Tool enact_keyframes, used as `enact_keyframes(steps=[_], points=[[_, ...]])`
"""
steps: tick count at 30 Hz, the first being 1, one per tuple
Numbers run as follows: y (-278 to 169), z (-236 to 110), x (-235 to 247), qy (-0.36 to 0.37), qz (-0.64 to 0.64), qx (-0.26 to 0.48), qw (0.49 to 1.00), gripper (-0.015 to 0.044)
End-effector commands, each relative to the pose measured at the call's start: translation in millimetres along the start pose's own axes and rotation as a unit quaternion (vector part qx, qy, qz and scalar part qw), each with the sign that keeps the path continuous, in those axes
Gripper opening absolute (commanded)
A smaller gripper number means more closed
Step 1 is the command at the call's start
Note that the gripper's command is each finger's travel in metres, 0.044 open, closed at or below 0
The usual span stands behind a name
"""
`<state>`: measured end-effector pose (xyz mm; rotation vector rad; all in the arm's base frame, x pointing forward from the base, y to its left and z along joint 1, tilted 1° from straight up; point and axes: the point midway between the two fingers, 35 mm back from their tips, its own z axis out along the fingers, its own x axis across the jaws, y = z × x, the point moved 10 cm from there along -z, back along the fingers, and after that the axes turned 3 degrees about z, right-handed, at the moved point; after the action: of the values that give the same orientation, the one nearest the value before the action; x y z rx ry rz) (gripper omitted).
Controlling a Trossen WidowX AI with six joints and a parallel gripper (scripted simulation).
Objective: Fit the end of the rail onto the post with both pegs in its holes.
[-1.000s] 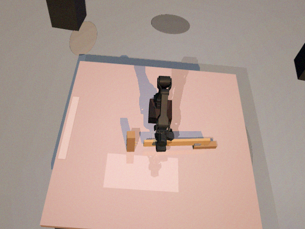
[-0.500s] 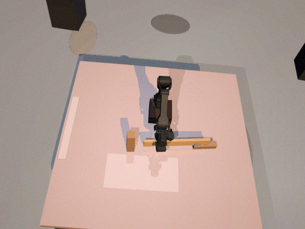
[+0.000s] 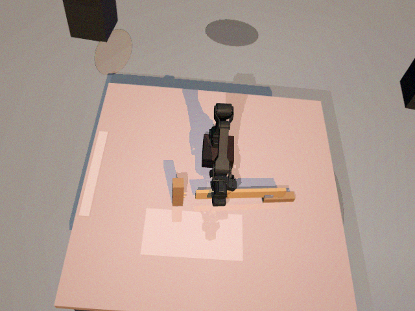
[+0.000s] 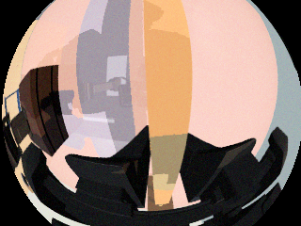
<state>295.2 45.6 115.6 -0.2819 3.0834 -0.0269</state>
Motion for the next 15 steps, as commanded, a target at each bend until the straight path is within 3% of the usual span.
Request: enact_keyframes(steps=[1, 15], points=[[0.1, -2.5, -1.6, -0.003, 0.000, -0.001, 1.000, 0.0000], [-1.0, -1.8, -1.1, -0.003, 0.000, -0.001, 1.000, 0.0000]])
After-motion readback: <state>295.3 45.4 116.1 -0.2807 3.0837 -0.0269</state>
